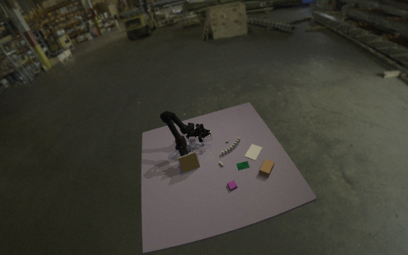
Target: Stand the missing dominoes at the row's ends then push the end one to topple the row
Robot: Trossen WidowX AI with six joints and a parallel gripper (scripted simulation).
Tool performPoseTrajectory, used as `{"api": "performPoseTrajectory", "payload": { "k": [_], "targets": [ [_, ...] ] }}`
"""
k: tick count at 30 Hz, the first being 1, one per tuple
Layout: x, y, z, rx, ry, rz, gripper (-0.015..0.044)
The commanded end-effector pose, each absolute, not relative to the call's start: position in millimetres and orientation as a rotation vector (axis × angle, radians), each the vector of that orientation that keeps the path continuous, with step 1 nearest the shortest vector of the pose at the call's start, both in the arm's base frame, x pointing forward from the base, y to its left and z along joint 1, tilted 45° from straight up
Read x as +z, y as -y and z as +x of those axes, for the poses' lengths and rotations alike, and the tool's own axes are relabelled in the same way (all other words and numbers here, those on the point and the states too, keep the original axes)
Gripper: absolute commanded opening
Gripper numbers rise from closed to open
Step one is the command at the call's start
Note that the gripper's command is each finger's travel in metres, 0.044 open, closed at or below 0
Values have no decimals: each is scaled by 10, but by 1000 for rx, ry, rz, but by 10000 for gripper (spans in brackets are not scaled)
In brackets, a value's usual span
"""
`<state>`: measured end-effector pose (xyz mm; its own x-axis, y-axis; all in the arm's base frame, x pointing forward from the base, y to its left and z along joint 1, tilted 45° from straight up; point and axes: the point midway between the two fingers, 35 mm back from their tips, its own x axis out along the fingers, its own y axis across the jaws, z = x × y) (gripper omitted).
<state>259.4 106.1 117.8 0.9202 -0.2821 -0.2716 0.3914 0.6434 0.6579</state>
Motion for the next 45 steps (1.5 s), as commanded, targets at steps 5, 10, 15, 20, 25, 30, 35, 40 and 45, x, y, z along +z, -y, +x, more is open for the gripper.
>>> {"api": "performPoseTrajectory", "payload": {
  "k": [5, 10, 15, 20, 25, 30, 35, 40, 45],
  "targets": [
    [1175, -1054, 2589, -388, -145, 787, 107],
    [1133, -1112, 2599, -386, -151, 771, 107],
    [1061, -1207, 2613, -383, -159, 751, 107],
    [982, -1304, 2630, -386, -160, 756, 107],
    [896, -1401, 2643, -387, -161, 762, 107],
    [802, -1496, 2651, -389, -161, 767, 107],
    [700, -1589, 2653, -389, -159, 771, 107],
    [591, -1678, 2650, -389, -157, 776, 107],
    [475, -1763, 2641, -388, -155, 780, 107]
  ]
}}
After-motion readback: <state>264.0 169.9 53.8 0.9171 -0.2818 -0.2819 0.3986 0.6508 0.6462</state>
